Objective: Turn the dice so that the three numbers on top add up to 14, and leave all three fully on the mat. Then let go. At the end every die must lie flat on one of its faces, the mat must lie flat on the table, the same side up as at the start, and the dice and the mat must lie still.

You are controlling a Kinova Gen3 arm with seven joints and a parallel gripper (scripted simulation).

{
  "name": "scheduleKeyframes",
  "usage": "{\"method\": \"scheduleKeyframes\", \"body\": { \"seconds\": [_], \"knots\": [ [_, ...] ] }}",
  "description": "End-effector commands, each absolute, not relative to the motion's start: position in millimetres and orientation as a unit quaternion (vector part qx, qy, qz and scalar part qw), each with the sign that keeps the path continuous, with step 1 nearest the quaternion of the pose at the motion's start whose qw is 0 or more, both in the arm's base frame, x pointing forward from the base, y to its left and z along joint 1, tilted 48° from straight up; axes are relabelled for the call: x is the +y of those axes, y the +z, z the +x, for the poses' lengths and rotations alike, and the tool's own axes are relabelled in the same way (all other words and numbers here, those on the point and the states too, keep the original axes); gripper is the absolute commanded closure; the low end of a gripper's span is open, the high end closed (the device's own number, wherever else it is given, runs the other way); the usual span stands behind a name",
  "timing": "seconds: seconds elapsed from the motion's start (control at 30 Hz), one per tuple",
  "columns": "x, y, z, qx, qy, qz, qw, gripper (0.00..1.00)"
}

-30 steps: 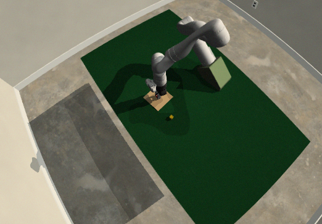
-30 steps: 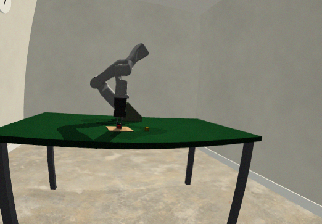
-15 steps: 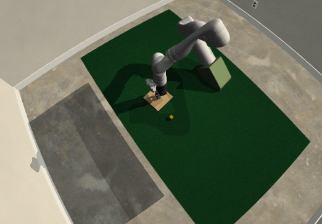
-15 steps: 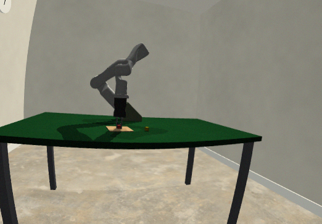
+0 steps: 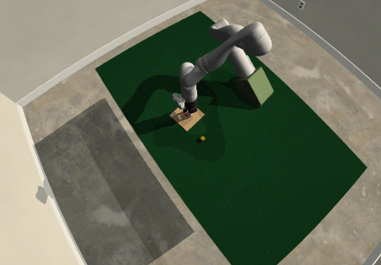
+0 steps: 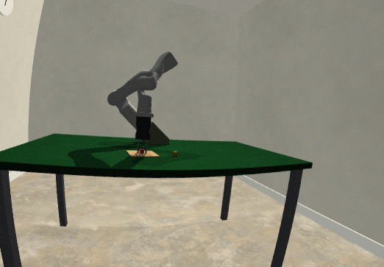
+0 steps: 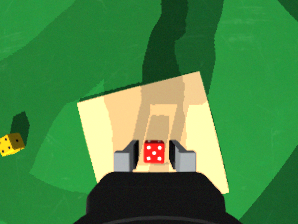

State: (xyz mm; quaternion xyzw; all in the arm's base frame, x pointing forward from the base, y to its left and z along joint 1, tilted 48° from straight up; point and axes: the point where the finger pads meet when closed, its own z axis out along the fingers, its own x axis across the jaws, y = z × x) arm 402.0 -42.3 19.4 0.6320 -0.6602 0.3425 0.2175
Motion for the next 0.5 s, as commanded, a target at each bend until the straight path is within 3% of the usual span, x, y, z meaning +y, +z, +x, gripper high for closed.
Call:
{"method": "scheduleKeyframes", "body": {
  "seconds": [0.0, 0.47],
  "knots": [
    [-41.6, 19.6, 402.3, -0.660, 0.343, 0.632, 0.217, 0.30],
    [-36.4, 24.5, 401.3, -0.660, 0.343, 0.632, 0.217, 0.30]
  ]
}}
